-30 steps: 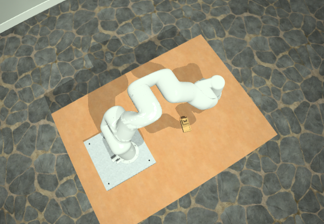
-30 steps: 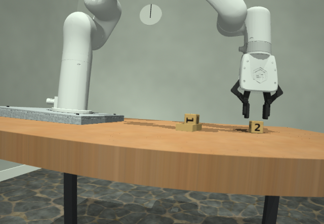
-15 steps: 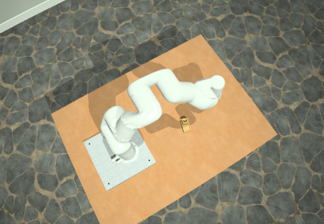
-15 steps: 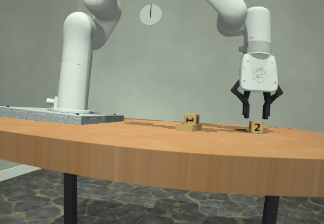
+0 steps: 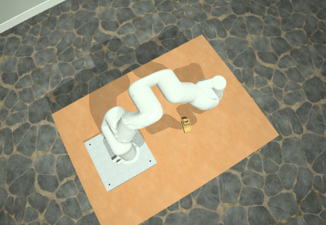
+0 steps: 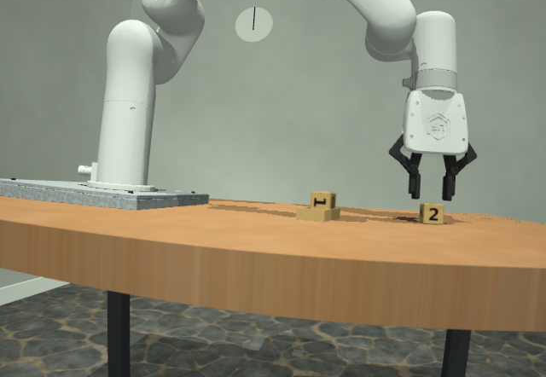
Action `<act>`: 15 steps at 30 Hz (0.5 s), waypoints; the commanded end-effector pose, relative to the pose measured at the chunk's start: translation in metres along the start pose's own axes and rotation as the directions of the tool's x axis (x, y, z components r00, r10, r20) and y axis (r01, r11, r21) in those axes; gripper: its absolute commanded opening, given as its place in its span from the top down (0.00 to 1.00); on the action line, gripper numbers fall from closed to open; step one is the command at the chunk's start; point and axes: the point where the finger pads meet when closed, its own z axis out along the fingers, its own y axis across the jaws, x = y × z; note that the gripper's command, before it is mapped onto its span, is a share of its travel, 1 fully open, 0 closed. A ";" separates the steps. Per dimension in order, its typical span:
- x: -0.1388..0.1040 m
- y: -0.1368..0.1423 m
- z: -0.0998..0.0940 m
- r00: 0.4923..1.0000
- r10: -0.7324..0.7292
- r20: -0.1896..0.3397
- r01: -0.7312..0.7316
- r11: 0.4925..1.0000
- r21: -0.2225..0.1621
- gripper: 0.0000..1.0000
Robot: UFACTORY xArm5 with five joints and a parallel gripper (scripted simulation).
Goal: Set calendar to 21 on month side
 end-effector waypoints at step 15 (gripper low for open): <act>0.000 0.001 -0.002 1.000 0.000 0.000 0.000 1.000 -0.004 0.51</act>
